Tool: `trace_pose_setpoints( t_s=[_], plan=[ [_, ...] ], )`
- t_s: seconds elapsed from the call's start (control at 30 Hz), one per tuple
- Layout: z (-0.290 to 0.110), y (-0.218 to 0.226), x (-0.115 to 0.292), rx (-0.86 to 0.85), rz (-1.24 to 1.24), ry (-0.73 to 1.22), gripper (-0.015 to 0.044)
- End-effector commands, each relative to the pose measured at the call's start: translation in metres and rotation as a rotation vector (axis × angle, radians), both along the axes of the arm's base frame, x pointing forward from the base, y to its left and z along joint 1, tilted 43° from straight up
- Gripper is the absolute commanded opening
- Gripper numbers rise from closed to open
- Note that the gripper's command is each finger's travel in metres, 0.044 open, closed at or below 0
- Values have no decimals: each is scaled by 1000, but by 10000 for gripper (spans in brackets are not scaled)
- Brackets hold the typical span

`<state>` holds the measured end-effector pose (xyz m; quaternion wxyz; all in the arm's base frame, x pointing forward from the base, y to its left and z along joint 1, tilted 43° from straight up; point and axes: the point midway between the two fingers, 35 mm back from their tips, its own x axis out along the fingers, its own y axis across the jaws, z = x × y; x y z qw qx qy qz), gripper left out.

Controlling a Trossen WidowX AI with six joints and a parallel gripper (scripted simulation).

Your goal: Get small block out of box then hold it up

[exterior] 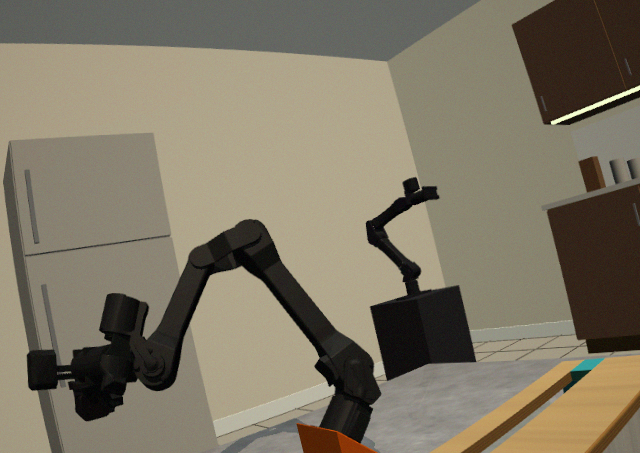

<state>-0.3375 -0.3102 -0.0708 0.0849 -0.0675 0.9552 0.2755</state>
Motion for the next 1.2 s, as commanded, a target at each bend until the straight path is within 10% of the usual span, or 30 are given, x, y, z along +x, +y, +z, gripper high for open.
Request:
trace_pose_setpoints(
  t_s=[0.0,0.3,1.17],
  plan=[
    [-1,-2,1,20,12,-3,400],
    [-36,-95,80,943,648,-6,400],
    [-78,-142,279,2178,1873,755,400]
  ],
)
